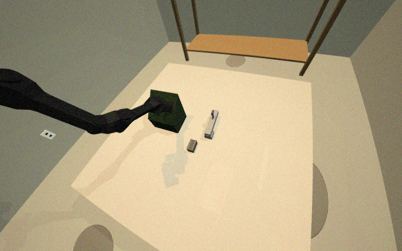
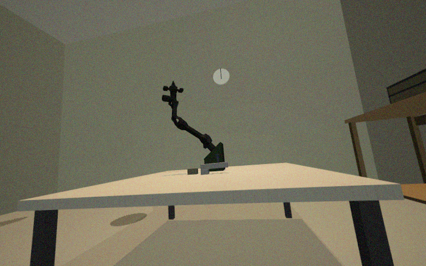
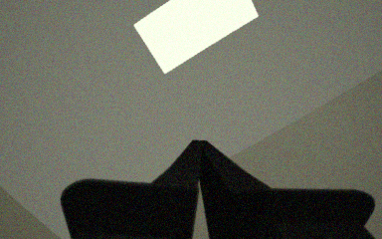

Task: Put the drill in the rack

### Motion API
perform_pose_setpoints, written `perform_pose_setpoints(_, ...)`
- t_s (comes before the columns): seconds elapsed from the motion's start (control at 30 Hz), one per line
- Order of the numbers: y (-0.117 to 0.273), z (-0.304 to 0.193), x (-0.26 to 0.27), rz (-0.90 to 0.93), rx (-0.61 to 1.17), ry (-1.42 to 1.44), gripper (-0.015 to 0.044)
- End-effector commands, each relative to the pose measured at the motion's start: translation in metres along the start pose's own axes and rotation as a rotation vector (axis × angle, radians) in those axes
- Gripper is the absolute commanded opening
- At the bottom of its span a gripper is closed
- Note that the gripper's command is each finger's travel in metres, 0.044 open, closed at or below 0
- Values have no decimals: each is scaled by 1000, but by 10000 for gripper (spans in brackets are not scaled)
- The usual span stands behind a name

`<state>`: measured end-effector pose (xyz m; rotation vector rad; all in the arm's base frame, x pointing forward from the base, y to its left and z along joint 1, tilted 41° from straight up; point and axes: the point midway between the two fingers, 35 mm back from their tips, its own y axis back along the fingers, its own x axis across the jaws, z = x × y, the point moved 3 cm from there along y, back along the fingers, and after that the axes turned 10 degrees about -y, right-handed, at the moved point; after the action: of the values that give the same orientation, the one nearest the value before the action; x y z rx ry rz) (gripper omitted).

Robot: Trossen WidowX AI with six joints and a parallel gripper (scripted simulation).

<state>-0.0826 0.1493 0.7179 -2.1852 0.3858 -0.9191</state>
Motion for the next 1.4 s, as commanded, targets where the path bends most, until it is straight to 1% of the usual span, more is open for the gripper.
perform_pose_setpoints(0.0,-7,15,-20,-9,-46,131,0)
perform_pose_setpoints(0.17,-20,44,-71,-100,-122,333,0)
perform_pose_setpoints(0.3,-28,79,-112,-193,-192,500,0)
perform_pose_setpoints(0.53,-31,166,-174,-394,-341,791,0)
perform_pose_setpoints(0.73,-21,249,-203,-559,-473,960,0)
perform_pose_setpoints(0.93,-1,327,-214,-716,-606,1078,0)
perform_pose_setpoints(1.03,17,371,-215,-817,-698,1150,0)
perform_pose_setpoints(1.2,56,440,-207,-999,-856,1243,0)
perform_pose_setpoints(1.37,106,501,-192,-1198,-995,1293,0)
